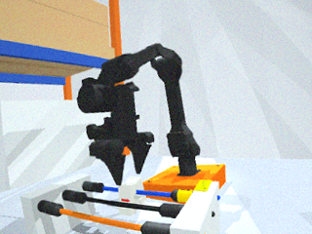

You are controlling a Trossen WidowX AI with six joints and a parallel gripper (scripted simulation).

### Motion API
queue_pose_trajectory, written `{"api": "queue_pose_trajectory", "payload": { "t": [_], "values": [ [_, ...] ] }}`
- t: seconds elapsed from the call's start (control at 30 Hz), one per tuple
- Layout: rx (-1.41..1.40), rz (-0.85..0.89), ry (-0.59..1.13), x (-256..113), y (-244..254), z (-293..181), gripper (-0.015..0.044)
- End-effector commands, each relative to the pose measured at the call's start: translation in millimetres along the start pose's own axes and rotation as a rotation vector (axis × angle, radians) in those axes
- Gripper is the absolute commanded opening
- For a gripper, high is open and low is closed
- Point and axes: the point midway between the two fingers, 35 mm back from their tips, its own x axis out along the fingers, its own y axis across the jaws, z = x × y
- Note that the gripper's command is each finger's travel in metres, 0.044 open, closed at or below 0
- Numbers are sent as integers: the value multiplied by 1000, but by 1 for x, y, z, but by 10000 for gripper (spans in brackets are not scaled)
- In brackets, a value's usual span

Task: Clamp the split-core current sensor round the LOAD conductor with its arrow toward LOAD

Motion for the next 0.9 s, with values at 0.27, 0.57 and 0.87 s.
{"api": "queue_pose_trajectory", "payload": {
  "t": [0.27, 0.57, 0.87],
  "values": [
    [-4, -52, -1, 40, -1, -1, 440],
    [-4, -52, -1, 46, -1, -1, 440],
    [-4, -52, -1, 60, -2, -1, 440]
  ]
}}
